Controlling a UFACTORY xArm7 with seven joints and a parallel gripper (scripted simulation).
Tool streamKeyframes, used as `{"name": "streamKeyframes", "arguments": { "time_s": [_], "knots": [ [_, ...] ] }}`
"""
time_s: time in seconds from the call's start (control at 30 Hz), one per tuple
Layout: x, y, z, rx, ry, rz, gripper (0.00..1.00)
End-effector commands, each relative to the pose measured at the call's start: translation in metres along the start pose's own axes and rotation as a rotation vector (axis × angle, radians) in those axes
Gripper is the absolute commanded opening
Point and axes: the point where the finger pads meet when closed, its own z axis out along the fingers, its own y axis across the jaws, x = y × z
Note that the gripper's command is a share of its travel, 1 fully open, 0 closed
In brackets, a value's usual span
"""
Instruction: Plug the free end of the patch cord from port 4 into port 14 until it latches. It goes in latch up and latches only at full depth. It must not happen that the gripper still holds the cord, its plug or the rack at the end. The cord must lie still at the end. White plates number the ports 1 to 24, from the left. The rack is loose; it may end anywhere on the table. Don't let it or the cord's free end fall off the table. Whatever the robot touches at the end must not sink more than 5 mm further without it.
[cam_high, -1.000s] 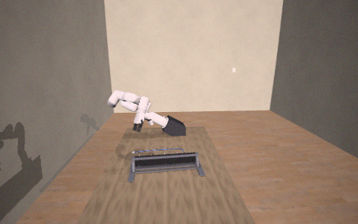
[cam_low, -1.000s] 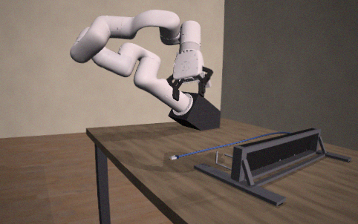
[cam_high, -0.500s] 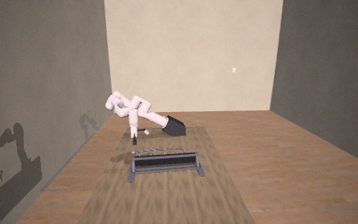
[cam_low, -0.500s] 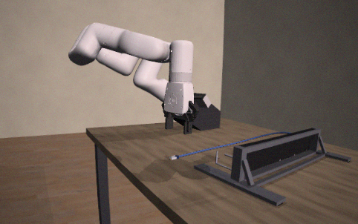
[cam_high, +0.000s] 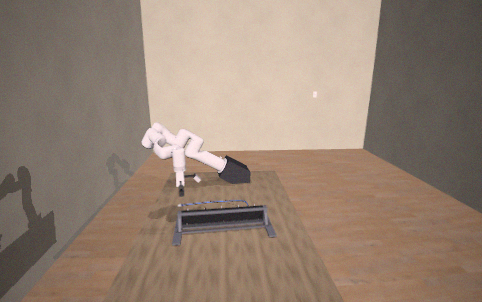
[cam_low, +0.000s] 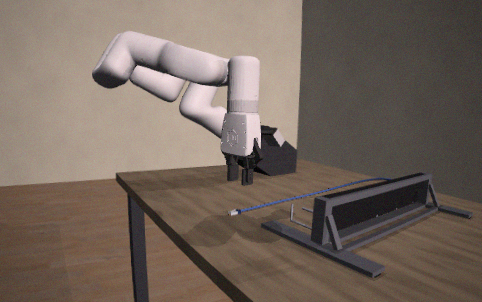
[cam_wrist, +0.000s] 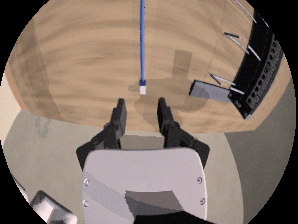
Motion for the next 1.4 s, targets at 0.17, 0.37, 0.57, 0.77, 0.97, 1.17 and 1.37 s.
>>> {"name": "streamKeyframes", "arguments": {
  "time_s": [0.17,0.37,0.57,0.77,0.97,1.17,1.37],
  "knots": [
    [0.000,0.001,-0.001,-0.004,0.000,0.000,0.00],
    [0.000,0.001,-0.001,-0.004,0.000,0.000,0.00],
    [0.000,0.001,-0.001,-0.004,0.000,0.000,0.00],
    [0.000,0.001,-0.001,-0.004,0.000,0.000,0.00],
    [0.000,0.001,-0.001,-0.004,-0.001,0.000,0.00],
    [0.002,0.005,-0.002,-0.010,-0.014,0.025,0.00],
    [0.007,0.012,-0.004,-0.025,-0.040,0.075,0.00]
  ]
}}
